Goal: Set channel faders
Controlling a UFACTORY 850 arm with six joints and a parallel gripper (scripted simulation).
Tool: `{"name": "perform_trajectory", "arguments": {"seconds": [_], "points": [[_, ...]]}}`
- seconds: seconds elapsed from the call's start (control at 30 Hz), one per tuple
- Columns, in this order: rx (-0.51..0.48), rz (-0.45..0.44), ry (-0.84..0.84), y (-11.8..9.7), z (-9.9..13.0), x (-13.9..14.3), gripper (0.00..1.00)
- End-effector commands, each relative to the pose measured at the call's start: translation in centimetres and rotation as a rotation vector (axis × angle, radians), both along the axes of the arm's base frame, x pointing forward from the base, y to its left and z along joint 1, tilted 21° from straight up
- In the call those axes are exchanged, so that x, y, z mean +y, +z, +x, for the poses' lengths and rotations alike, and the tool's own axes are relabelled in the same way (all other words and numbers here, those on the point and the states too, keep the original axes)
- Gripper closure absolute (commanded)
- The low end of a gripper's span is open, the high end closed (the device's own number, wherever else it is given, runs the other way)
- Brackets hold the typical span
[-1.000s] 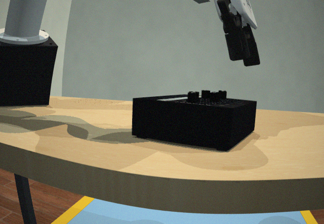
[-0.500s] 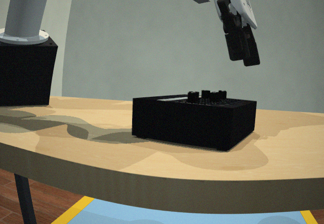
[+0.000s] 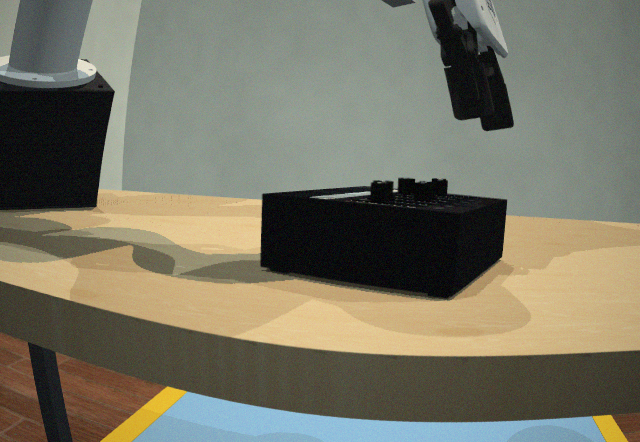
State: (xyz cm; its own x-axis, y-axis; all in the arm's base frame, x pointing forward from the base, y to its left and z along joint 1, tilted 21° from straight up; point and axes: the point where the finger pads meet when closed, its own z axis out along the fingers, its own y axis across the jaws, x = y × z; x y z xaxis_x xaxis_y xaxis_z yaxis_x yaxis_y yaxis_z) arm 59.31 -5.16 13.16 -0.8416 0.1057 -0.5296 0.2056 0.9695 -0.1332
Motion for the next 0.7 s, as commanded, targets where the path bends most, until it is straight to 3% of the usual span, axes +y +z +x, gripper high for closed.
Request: {"name": "perform_trajectory", "arguments": {"seconds": [0.0,0.67], "points": [[-0.001,0.0,0.0,0.07,0.06,0.01,0.0],[-0.002,0.019,-0.05,0.29,-0.35,-0.25,0.0]]}}
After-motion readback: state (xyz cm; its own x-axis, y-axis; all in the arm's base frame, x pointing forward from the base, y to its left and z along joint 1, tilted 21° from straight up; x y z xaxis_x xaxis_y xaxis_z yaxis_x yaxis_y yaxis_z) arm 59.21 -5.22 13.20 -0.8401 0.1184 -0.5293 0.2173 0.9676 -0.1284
